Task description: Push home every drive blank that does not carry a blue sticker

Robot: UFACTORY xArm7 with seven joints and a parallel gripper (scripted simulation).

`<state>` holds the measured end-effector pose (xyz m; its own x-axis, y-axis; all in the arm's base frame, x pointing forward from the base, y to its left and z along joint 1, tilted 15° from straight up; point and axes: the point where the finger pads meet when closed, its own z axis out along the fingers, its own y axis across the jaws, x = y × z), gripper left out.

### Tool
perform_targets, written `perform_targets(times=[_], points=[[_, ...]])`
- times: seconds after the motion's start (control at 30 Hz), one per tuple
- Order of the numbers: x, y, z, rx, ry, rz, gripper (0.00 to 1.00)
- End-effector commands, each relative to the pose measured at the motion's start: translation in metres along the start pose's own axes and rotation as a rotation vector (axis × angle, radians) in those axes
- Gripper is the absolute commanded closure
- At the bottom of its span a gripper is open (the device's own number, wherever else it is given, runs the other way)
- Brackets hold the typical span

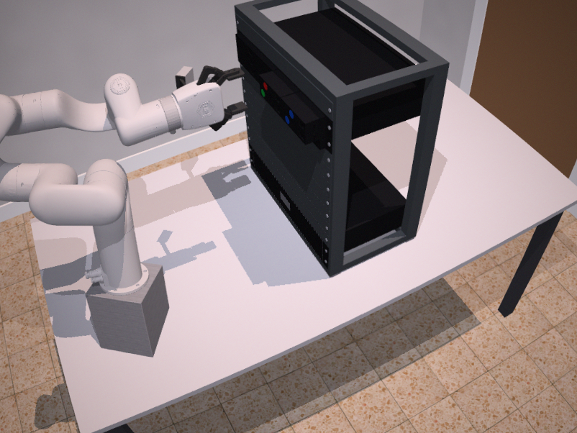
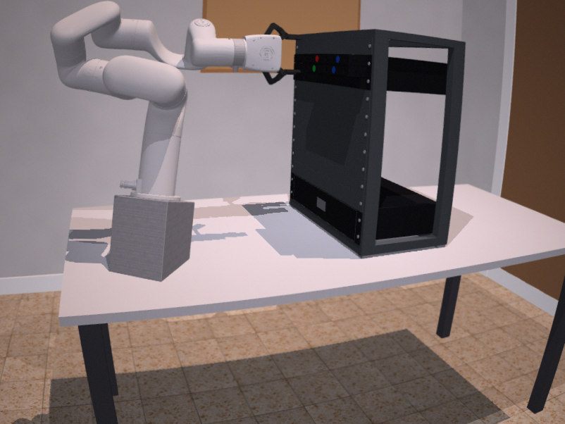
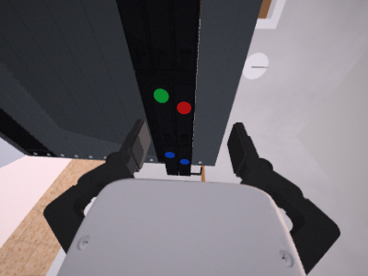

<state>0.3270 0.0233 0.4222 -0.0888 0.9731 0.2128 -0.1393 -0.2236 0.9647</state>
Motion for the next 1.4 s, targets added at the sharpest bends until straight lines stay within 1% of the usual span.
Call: perform_targets(times=[0.0, 1.13, 1.23, 1.37], points=[[0.001, 0.001, 0.000, -0.002, 0.001, 0.000, 1.00], [0.001, 0.001, 0.000, -0.002, 0.001, 0.000, 1.00], [-0.002, -0.003, -0.002, -0.002, 0.001, 0.000, 1.00], [-0.014, -0.019, -0.011, -0.002, 0.001, 0.000, 1.00]])
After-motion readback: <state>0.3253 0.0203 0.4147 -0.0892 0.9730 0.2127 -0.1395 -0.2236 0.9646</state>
